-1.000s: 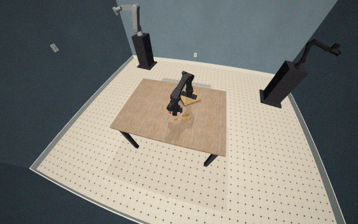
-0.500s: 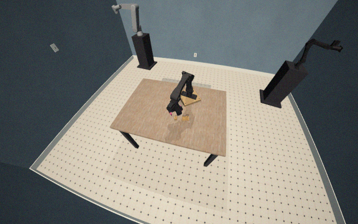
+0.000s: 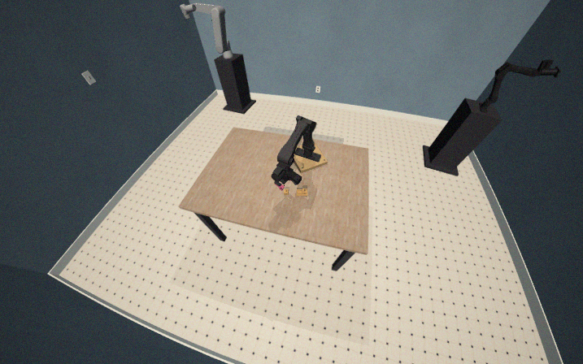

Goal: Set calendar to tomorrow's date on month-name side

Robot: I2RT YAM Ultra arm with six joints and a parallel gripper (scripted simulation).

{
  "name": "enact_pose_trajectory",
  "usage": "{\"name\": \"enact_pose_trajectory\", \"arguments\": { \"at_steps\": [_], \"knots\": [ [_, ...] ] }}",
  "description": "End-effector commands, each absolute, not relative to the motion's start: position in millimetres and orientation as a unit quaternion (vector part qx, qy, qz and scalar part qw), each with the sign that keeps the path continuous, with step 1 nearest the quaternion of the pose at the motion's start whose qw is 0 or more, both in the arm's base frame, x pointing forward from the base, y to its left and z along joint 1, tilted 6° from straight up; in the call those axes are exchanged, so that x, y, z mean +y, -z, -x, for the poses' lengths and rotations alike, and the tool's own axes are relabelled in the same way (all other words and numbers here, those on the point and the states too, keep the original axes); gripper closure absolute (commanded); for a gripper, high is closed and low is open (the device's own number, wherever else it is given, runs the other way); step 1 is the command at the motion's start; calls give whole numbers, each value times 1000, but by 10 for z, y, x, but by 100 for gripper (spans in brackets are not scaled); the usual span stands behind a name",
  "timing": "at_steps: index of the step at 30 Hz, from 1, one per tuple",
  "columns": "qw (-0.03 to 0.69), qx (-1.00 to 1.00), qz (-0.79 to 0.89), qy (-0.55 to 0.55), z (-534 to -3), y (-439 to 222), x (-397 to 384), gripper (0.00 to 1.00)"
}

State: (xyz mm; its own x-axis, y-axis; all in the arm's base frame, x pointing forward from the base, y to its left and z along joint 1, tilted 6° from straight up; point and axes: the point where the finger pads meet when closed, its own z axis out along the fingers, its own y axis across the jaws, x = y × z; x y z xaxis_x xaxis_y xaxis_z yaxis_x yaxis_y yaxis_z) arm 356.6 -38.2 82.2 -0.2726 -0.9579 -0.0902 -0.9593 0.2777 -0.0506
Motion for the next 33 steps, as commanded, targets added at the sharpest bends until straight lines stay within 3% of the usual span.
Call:
{"name": "enact_pose_trajectory", "arguments": {
  "at_steps": [1,21,22,33],
  "knots": [
    [56,737,674,-1,-3624,-822,-355,0],
    [54,579,813,9,-3575,-813,-347,0],
    [54,579,813,9,-3574,-813,-347,55],
    [54,580,813,9,-3574,-813,-347,55]
  ]
}}
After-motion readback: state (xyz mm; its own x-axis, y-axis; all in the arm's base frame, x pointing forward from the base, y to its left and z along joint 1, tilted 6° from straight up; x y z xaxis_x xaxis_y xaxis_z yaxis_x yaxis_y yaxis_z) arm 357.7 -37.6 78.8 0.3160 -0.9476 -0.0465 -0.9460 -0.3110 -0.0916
